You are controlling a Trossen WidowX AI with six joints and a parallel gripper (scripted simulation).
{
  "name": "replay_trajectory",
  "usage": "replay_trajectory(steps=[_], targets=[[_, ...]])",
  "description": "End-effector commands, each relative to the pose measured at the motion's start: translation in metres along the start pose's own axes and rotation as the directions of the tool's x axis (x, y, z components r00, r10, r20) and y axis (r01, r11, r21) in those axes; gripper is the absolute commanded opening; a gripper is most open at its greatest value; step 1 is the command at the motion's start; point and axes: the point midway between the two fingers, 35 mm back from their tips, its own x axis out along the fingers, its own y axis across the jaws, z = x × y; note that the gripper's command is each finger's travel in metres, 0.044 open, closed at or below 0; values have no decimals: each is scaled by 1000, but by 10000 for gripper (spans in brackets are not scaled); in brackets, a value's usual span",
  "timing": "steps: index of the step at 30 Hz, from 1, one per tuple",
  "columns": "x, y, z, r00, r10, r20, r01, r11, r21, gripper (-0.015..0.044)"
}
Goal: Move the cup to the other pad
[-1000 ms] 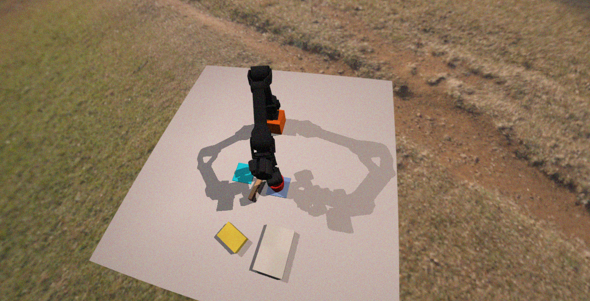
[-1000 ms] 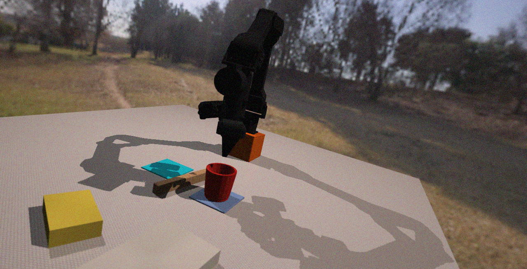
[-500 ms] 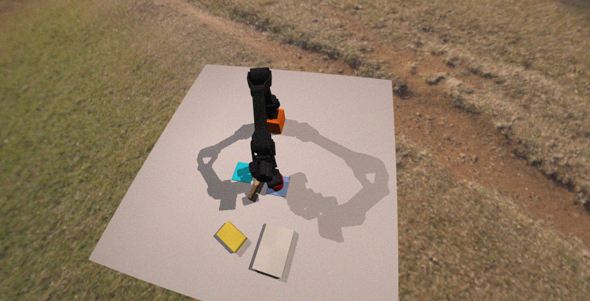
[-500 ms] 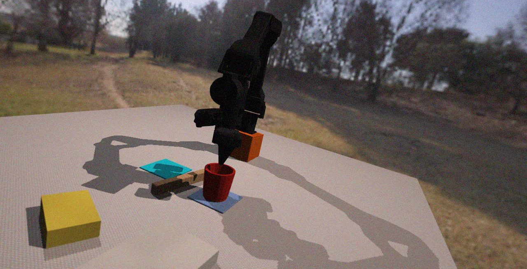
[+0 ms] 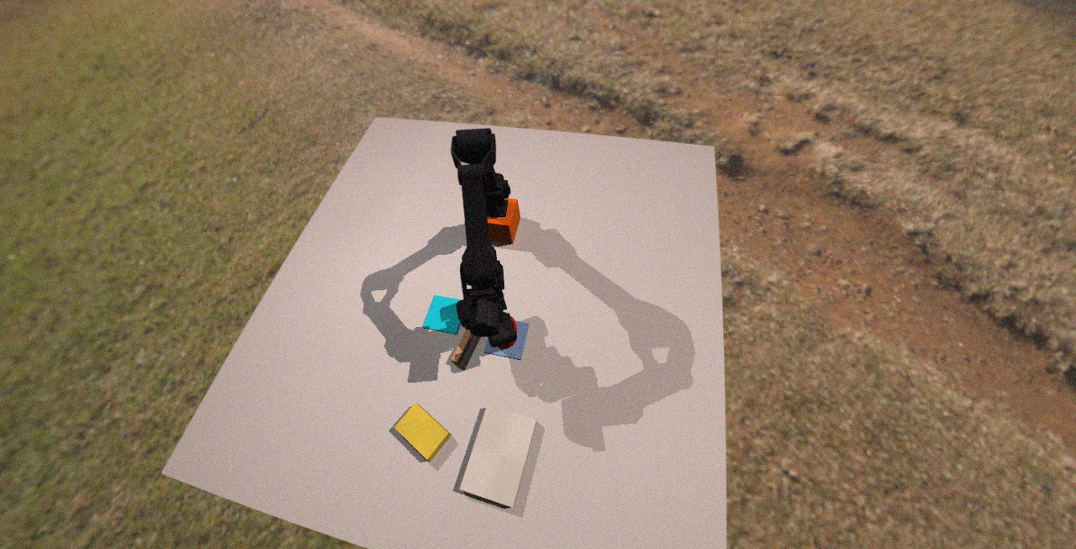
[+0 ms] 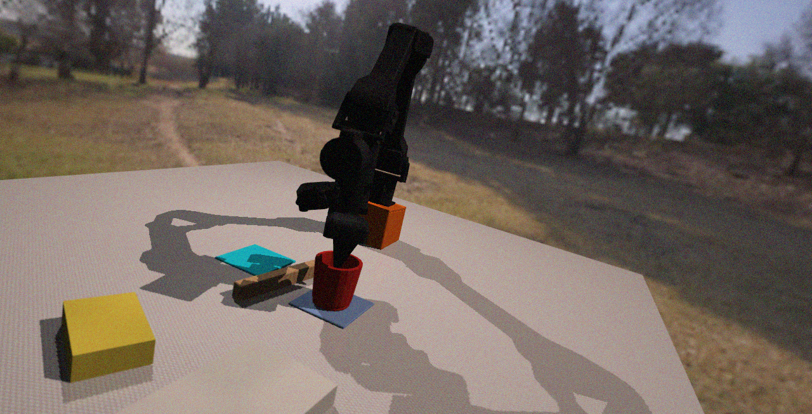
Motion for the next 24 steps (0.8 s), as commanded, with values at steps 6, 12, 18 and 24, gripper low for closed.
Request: replay_trajectory(steps=[6, 12, 18, 24], targets=[[16, -2, -1, 1000, 0, -5, 0, 1000, 3, 148], [21, -2, -1, 1000, 0, -5, 0, 1000, 3, 148], [19, -2, -1, 1000, -3, -1, 3, 1000, 0, 62], [19, -2, -1, 1000, -3, -1, 3, 1000, 0, 22]])
